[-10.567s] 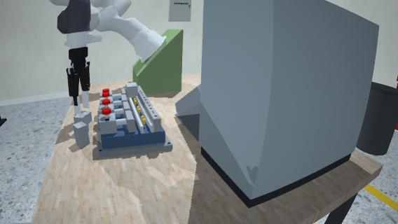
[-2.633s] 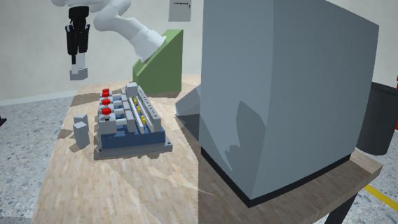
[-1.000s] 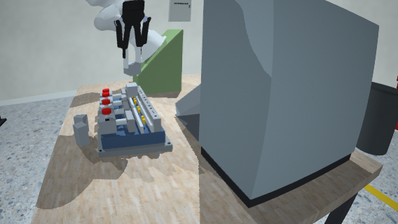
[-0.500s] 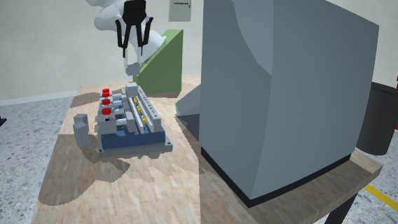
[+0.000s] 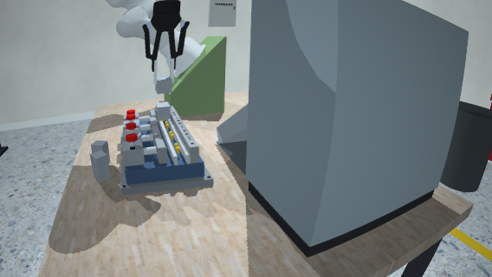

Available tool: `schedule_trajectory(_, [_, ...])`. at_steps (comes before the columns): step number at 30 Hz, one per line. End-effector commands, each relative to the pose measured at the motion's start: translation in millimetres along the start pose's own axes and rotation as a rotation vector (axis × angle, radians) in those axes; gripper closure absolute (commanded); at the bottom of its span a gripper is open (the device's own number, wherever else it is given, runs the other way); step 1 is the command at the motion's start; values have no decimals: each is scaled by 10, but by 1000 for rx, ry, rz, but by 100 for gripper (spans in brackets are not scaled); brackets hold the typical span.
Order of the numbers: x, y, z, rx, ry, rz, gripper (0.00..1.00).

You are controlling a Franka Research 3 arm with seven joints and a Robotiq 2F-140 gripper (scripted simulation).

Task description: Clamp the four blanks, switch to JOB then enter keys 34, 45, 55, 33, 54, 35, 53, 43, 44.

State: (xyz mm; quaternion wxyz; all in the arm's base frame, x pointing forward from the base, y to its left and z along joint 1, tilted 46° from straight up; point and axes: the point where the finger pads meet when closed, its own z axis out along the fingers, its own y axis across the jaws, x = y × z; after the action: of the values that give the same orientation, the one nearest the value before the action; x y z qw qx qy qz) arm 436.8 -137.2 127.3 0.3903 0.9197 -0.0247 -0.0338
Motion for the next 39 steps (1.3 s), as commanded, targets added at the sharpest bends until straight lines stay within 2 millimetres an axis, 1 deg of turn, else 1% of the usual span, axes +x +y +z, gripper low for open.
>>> schedule_trajectory(1, [17,-13,-22,0,9,20,100])
schedule_trajectory(39, [37,-49,-50,0,9,43,100])
